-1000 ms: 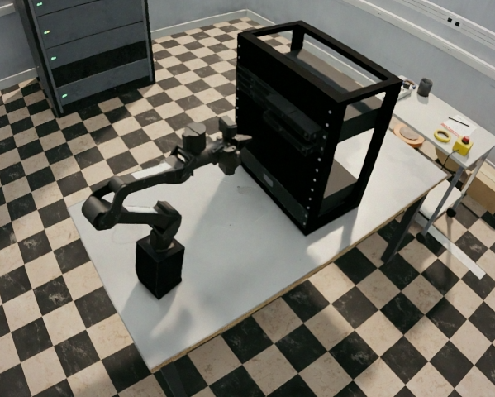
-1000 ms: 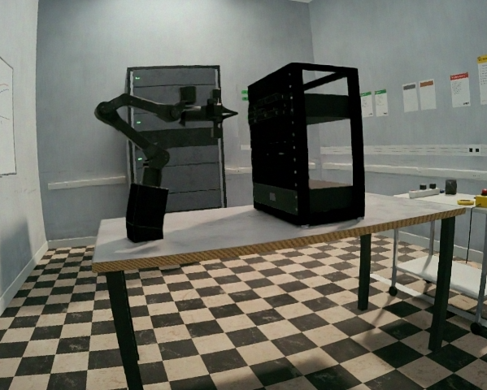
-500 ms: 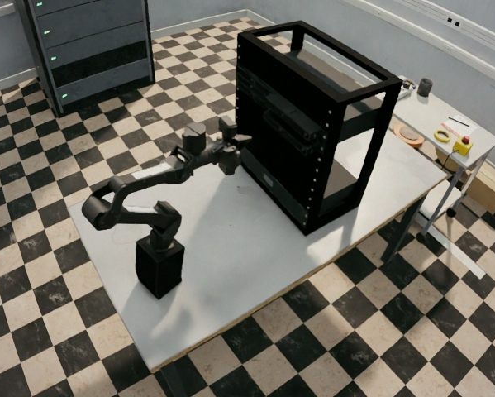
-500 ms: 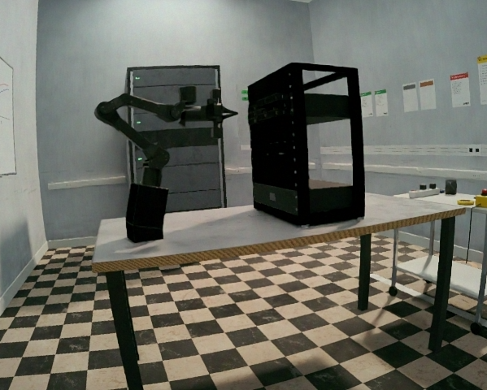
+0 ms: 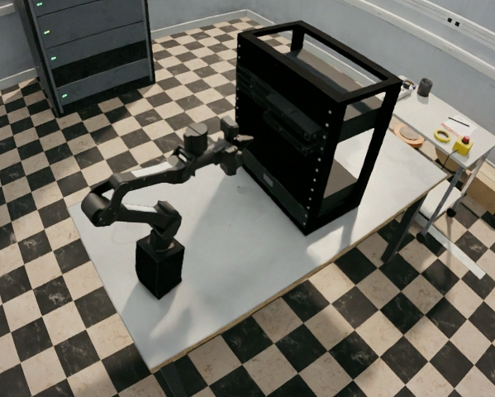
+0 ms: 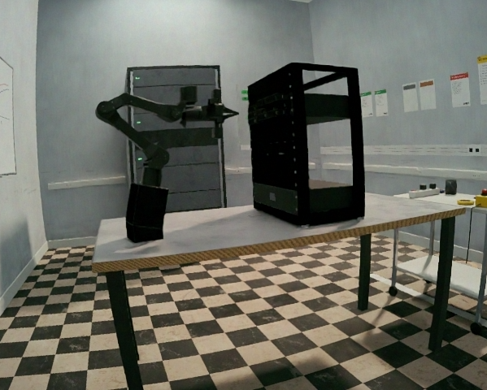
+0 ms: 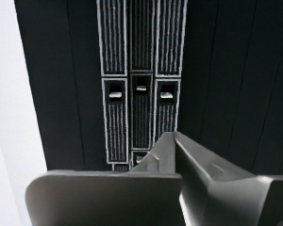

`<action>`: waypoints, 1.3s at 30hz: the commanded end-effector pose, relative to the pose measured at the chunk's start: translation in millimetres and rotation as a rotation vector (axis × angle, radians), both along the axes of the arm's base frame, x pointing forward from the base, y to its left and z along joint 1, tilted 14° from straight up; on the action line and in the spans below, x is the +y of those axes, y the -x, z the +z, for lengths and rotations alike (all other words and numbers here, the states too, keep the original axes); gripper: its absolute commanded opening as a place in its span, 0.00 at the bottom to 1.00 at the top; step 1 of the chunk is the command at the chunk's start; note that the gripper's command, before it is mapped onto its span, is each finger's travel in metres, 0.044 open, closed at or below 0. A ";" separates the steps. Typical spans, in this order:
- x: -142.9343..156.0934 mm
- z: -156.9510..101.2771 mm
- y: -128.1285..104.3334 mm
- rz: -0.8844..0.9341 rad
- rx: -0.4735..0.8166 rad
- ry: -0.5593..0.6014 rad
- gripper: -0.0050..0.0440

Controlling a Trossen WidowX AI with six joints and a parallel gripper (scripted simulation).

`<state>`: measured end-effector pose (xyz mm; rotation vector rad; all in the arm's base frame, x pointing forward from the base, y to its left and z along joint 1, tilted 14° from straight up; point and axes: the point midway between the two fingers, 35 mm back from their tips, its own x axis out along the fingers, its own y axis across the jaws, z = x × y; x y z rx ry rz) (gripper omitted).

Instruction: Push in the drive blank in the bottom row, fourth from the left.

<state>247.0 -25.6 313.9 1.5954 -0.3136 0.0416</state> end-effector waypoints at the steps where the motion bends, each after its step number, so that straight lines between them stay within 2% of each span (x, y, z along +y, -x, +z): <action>1: -4.7 10.2 -0.8 -0.001 -0.022 -0.002 0.00; 13: -29.6 10.3 -15.7 -0.001 -0.022 -0.002 0.00; 26: -71.4 10.5 -40.8 -0.001 -0.022 -0.002 0.00; 39: -79.9 10.6 -45.9 -0.001 -0.022 -0.002 0.00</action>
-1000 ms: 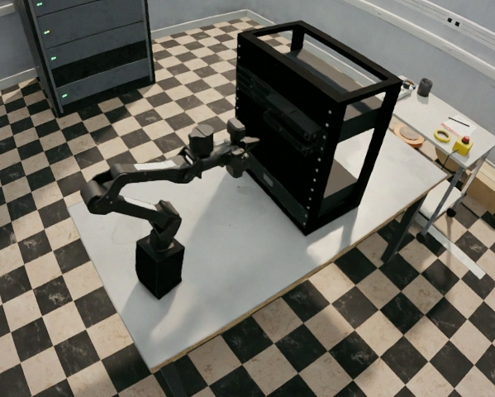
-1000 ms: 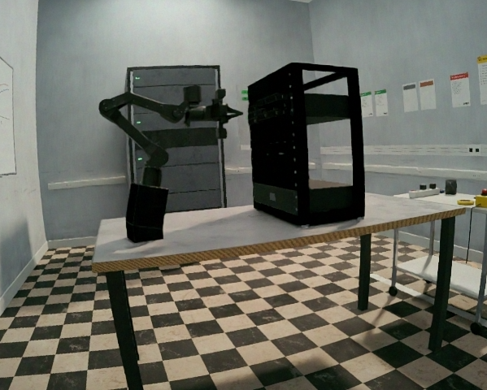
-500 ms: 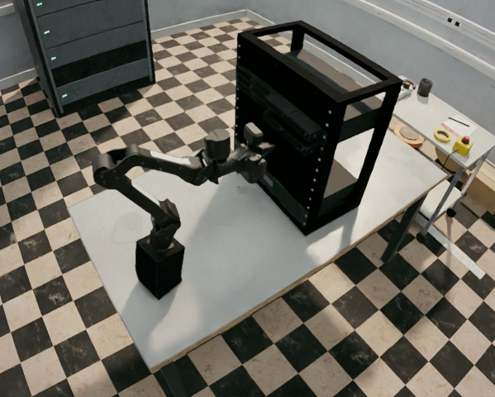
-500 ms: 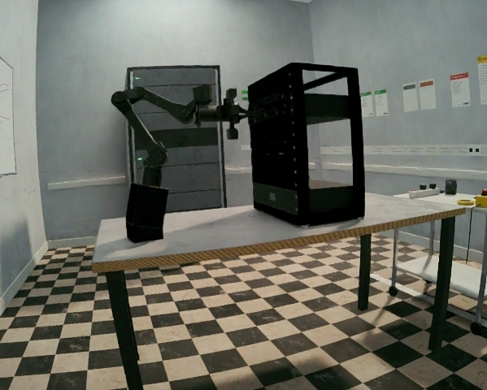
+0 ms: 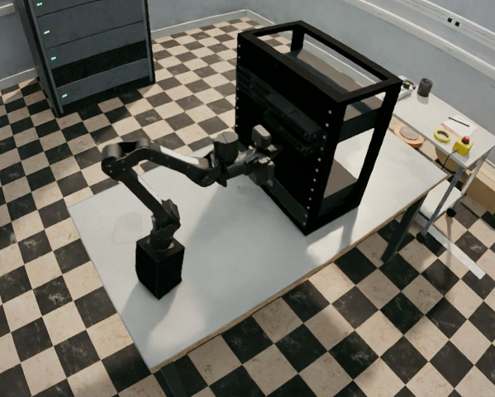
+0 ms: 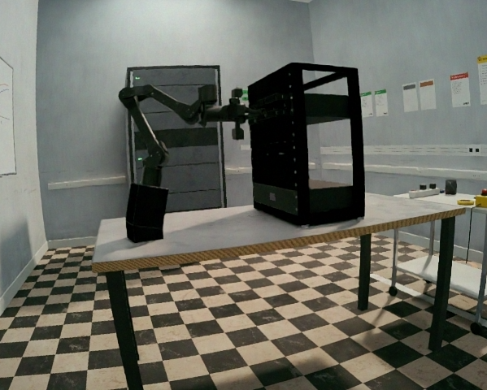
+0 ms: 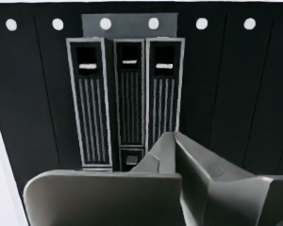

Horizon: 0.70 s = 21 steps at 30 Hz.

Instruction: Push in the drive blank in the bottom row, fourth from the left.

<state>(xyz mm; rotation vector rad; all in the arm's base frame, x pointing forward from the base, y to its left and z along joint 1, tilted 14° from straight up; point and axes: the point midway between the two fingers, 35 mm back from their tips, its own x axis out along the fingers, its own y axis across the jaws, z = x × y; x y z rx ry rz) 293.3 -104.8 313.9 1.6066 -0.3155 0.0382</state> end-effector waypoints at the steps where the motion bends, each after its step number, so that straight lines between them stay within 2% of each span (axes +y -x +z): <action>1: -0.8 10.6 0.3 0.001 -0.022 0.009 0.00; 8: -2.7 13.4 -10.5 0.001 -0.022 0.009 0.00; 14: -6.9 19.0 -33.1 0.001 -0.022 0.009 0.00; 21: -7.3 19.6 -35.3 0.001 -0.022 0.009 0.00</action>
